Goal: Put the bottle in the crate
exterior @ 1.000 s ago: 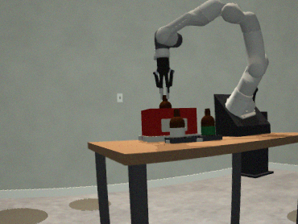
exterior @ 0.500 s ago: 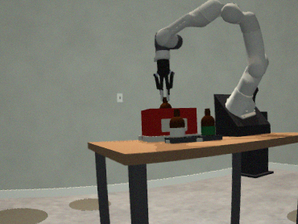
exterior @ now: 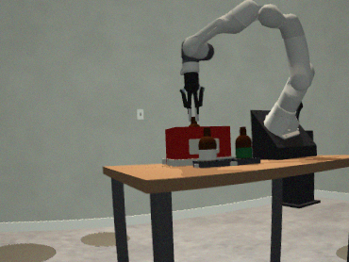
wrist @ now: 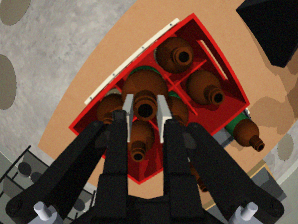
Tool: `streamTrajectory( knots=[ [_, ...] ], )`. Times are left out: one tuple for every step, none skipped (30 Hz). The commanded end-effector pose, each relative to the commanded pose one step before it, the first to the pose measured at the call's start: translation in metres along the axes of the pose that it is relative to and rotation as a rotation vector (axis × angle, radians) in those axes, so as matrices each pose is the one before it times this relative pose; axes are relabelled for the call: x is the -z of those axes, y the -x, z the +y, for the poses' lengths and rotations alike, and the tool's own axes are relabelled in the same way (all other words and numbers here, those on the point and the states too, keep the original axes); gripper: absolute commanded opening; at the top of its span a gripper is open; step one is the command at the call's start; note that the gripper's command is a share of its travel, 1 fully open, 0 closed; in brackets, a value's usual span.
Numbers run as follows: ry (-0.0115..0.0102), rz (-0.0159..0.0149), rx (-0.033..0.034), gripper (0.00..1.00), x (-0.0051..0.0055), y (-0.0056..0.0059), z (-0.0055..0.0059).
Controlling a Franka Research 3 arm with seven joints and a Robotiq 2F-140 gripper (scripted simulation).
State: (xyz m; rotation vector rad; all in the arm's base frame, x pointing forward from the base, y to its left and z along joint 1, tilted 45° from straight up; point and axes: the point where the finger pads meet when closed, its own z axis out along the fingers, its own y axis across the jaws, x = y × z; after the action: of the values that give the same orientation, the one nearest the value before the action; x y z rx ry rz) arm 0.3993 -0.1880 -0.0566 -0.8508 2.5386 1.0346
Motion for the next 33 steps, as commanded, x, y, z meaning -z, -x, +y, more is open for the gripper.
streamTrajectory(
  knots=[
    [-0.00926,-0.00041,0.00686,0.00,-0.00277,0.00086,-0.00289],
    [0.00000,0.00000,0.00000,0.00,-0.00091,-0.00002,0.00000],
    [0.00000,0.00000,0.00000,0.00,-0.00084,-0.00002,0.00000],
    [0.00000,0.00000,0.00000,0.00,-0.00078,-0.00002,0.00000],
    [0.00000,0.00000,0.00000,0.00,-0.00072,-0.00002,0.00000],
    [0.00000,0.00000,0.00000,0.00,-0.00065,-0.00002,0.00000],
    [0.00000,0.00000,0.00000,0.00,-0.00058,-0.00001,0.00000],
    [0.00000,0.00000,0.00000,0.00,-0.00051,-0.00001,0.00000],
    [0.00000,0.00000,0.00000,0.00,-0.00044,-0.00001,0.00000],
    [0.00000,0.00000,0.00000,0.00,-0.00038,-0.00001,0.00000],
    [0.00000,0.00000,0.00000,0.00,-0.00031,-0.00001,0.00000],
    [0.00000,0.00000,0.00000,0.00,-0.00025,-0.00001,0.00000],
    [0.00000,0.00000,0.00000,0.00,0.00000,0.00000,0.00000],
    [0.00000,0.00000,0.00000,0.00,0.00000,0.00000,0.00000],
    [0.00000,0.00000,0.00000,0.00,-0.00020,-0.00001,0.00000],
    [0.00000,0.00000,0.00000,0.00,-0.00015,0.00000,0.00000],
    [0.00000,0.00000,0.00000,0.00,-0.00010,0.00000,0.00000],
    [0.00000,0.00000,0.00000,0.00,-0.00006,0.00000,0.00000],
    [0.00000,0.00000,0.00000,0.00,-0.00003,0.00000,0.00000],
    [0.00000,0.00000,0.00000,0.00,-0.00001,0.00000,0.00000],
    [0.00000,0.00000,0.00000,0.00,0.00000,0.00000,0.00000],
    [0.00000,0.00000,0.00000,0.00,0.00000,0.00000,0.00000],
    [0.00000,0.00000,0.00000,0.00,0.00000,0.00000,0.00000],
    [0.00000,0.00000,0.00000,0.00,0.00000,0.00000,0.00000],
    [0.00000,0.00000,0.00000,0.00,0.00000,0.00000,0.00000],
    [0.00000,0.00000,0.00000,0.00,0.00000,0.00000,0.00000],
    [0.00000,0.00000,0.00000,0.00,0.00000,0.00000,0.00000],
    [0.00000,0.00000,0.00000,0.00,0.00000,0.00000,0.00000],
    [0.00000,0.00000,0.00000,0.00,0.00000,0.00000,0.00000],
    [0.00000,0.00000,0.00000,0.00,0.00000,0.00000,0.00000],
    [0.00000,0.00000,0.00000,0.00,0.00000,0.00000,0.00000],
    [0.00000,0.00000,0.00000,0.00,0.00000,0.00000,0.00000],
    [0.00000,0.00000,0.00000,0.00,0.00000,0.00000,0.00000]
  ],
)
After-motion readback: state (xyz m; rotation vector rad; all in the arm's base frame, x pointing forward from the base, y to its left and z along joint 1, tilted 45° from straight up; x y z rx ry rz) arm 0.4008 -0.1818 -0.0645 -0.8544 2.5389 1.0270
